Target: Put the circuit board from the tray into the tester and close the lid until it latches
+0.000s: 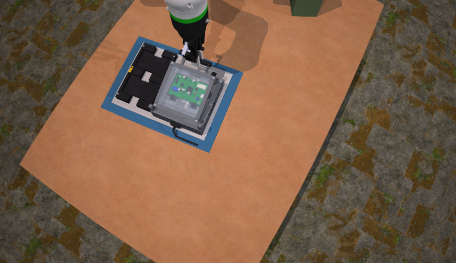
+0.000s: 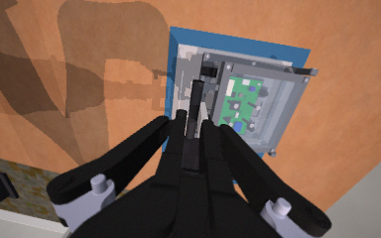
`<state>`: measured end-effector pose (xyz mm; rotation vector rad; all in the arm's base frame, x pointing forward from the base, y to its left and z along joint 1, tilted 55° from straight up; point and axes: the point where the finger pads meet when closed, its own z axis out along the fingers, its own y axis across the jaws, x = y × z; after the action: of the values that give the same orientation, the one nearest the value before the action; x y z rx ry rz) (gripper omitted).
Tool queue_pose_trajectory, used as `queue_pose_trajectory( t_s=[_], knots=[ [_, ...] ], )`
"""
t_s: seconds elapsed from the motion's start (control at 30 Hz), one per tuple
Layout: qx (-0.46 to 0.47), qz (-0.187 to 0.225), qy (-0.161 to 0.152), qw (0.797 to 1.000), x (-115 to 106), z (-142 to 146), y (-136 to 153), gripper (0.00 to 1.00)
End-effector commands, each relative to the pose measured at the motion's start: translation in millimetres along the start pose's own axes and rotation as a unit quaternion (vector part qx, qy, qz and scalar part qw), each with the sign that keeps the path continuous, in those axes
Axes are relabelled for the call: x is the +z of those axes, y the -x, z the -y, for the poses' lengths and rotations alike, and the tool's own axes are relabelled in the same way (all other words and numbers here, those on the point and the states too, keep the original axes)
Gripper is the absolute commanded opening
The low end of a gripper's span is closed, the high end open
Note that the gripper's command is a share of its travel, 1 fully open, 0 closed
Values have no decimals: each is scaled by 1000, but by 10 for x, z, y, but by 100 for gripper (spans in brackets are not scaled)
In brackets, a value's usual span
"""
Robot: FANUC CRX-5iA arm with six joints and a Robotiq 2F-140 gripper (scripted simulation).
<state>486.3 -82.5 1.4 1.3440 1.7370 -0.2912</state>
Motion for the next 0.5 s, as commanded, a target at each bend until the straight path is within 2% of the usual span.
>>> queue_pose_trajectory(
  t_s=[0.0,0.47],
  knots=[
    [0,0,0,1000,28,5,0,0],
    [0,0,0,1000,133,23,-1,0]
  ],
)
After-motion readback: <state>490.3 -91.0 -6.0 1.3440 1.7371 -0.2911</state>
